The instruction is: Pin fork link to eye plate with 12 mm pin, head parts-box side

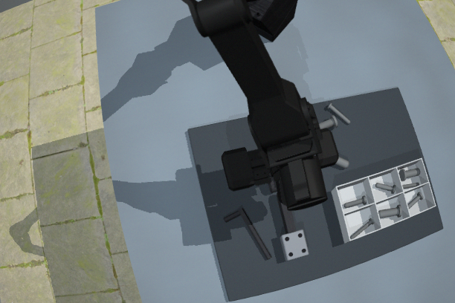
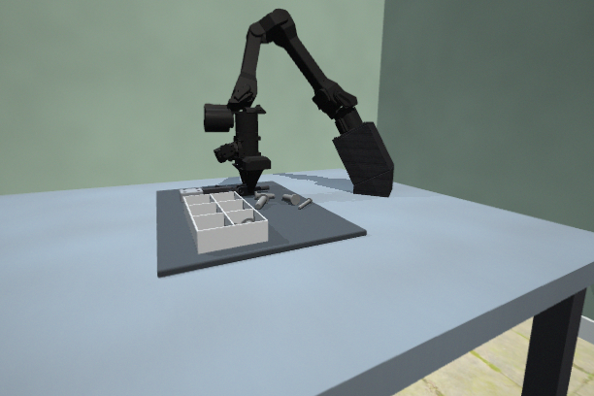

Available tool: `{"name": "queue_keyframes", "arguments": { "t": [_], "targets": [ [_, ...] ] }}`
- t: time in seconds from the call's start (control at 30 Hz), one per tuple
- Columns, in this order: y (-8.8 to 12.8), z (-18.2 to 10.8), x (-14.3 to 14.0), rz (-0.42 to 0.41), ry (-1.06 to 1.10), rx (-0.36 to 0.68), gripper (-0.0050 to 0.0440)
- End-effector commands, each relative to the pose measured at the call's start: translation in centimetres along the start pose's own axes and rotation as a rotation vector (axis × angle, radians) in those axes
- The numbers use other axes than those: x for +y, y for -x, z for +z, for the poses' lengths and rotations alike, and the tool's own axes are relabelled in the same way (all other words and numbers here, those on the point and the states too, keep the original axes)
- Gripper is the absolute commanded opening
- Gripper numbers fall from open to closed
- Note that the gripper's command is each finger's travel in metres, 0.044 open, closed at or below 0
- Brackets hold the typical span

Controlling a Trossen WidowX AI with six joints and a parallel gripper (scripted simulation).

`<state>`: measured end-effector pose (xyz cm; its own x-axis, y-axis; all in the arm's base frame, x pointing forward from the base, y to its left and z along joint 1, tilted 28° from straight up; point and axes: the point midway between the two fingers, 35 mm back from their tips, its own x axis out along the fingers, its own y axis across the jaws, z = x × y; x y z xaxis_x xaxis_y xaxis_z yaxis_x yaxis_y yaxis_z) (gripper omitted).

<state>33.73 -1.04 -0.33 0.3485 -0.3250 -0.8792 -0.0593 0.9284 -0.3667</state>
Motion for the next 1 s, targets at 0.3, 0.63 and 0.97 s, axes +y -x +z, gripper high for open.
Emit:
{"name": "queue_keyframes", "arguments": {
  "t": [0.3,0.63,0.97],
  "targets": [
    [0.03,0.63,0.07,0.003,-0.001,-0.003,0.0123],
    [0.03,0.78,0.07,0.003,-0.001,-0.003,0.0123],
    [-0.01,0.2,0.0,0.0,0.006,0.014,0.0123]
  ]
}}
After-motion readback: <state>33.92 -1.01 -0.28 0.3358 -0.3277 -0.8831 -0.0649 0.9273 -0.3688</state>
